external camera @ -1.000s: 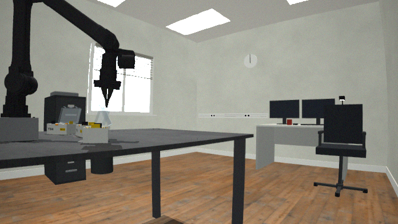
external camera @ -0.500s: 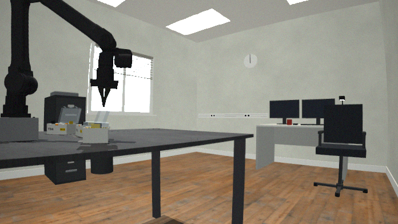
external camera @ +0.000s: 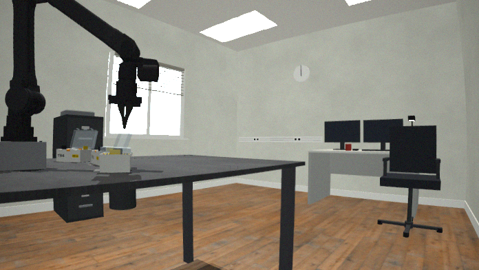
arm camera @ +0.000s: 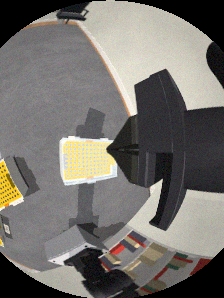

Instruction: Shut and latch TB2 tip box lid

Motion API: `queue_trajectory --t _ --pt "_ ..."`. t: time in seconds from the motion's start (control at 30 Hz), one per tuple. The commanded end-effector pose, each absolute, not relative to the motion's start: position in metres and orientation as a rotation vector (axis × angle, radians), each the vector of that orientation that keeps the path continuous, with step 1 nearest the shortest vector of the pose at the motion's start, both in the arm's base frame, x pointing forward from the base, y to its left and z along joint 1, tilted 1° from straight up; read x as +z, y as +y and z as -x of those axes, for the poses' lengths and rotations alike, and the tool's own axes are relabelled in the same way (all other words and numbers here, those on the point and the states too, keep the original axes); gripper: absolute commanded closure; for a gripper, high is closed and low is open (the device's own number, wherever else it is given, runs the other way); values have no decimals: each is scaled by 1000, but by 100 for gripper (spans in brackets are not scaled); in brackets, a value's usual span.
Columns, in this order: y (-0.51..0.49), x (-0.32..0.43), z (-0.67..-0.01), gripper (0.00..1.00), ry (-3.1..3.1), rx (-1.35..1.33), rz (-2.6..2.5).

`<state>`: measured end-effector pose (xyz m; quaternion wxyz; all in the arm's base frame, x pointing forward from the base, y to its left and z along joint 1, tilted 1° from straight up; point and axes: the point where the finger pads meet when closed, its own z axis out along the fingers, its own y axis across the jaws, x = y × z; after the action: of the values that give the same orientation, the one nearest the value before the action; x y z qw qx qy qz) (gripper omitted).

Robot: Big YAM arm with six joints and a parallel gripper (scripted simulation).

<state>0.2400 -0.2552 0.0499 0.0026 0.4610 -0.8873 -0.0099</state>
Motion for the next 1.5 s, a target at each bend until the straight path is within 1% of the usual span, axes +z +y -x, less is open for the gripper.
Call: queue_trajectory --t 0.0,0.73,0.83,0.97,1.0,1.03,1.47 --pt "-275 82 -256 100 -2792 82 -1474" --pt "-274 124 -255 100 -2793 86 -1473" --pt "-274 120 -255 100 -2789 58 -1471" --pt "-274 133 -255 100 -2793 87 -1473" --pt "-274 133 -255 100 -2793 87 -1473" --pt "-266 118 -250 100 -2790 35 -1461" --pt "-266 118 -250 100 -2790 35 -1461"
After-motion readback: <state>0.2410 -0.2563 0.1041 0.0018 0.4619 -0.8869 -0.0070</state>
